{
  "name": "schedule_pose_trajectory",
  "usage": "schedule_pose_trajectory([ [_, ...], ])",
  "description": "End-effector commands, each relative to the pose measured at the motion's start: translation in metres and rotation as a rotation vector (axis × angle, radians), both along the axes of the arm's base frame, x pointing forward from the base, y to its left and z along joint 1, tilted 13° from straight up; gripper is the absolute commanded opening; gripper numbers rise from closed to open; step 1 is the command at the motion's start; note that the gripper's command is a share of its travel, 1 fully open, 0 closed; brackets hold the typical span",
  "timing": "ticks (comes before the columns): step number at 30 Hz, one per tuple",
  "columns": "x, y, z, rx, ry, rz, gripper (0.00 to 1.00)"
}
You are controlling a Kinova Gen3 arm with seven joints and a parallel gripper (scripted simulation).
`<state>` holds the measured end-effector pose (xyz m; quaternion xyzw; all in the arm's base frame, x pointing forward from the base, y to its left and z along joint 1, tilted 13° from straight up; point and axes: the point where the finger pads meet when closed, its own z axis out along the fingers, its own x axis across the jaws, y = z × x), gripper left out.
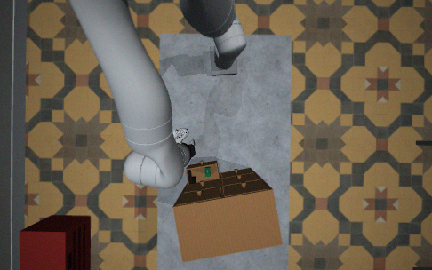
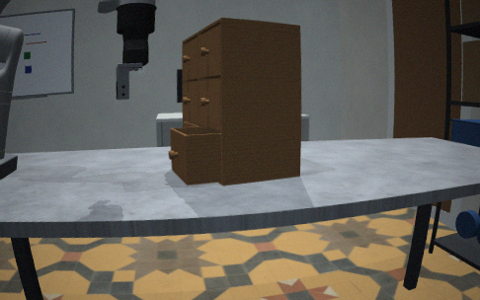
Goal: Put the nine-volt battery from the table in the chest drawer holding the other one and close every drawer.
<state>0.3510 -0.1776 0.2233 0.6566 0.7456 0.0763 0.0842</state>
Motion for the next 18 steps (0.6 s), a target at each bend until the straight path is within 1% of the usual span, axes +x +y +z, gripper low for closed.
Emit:
schedule_pose_trajectory([
  [1, 0.0, 0.0, 0.0, -0.001, -0.001, 0.0, 1.0],
  [8, 0.0, 0.0, 0.001, -0.001, -0.001, 0.0, 1.0],
  [12, -0.007, 0.002, 0.002, -0.001, -0.001, 0.0, 1.0],
  [14, -0.007, 0.002, 0.002, -0.001, -0.001, 0.0, 1.0],
  [18, -0.025, 0.006, 0.006, -0.001, -0.001, 0.0, 1.0],
])
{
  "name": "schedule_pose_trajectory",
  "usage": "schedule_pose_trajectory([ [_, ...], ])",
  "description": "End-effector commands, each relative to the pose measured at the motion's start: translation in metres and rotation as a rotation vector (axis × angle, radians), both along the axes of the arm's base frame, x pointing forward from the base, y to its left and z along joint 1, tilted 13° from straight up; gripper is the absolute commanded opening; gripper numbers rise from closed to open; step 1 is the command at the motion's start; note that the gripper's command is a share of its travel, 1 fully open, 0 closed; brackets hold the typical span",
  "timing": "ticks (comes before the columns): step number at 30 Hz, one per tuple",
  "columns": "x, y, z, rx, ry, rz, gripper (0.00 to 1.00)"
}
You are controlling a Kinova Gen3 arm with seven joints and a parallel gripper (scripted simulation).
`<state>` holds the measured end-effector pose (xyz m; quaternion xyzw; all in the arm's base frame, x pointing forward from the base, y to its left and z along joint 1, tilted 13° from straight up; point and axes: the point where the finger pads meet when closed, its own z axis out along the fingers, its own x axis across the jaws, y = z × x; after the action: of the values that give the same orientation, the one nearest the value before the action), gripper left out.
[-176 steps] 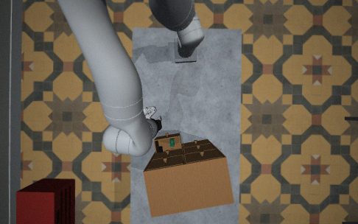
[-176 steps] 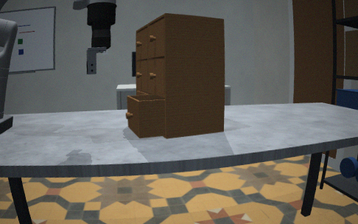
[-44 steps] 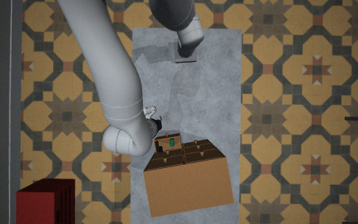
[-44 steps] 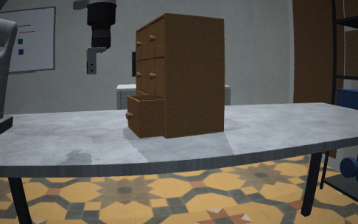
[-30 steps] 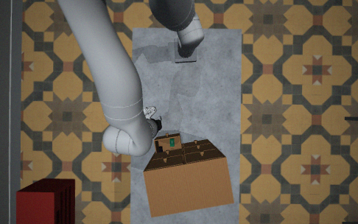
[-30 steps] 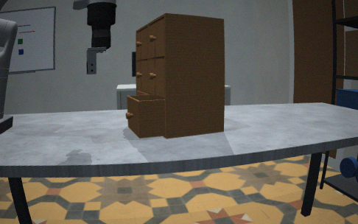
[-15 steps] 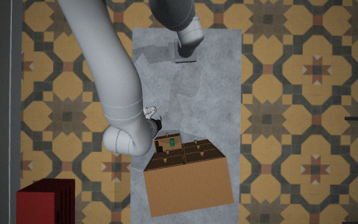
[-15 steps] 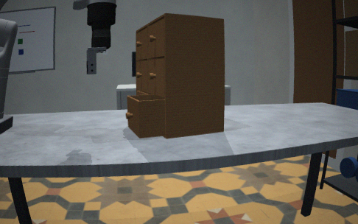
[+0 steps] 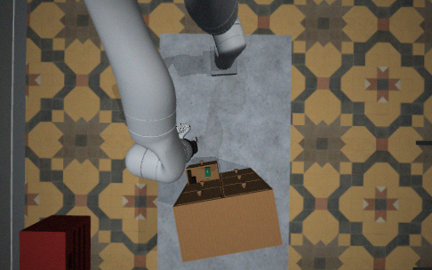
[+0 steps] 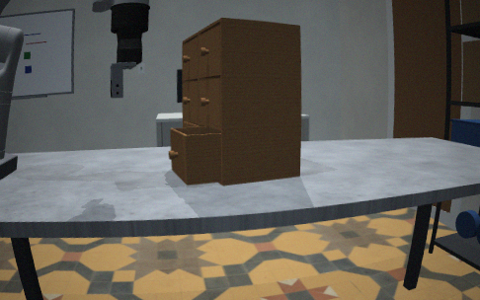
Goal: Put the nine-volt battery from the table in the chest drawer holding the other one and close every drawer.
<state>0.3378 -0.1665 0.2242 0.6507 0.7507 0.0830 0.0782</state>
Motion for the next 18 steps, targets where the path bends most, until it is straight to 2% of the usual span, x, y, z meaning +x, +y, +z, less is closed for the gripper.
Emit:
schedule_pose_trajectory([
  [1, -0.017, -0.004, 0.006, -0.017, -0.001, -0.018, 1.0],
  [10, -0.059, 0.007, 0.014, -0.017, -0.001, -0.018, 1.0],
  [18, -0.073, 0.01, 0.017, -0.017, -0.001, -0.018, 1.0],
])
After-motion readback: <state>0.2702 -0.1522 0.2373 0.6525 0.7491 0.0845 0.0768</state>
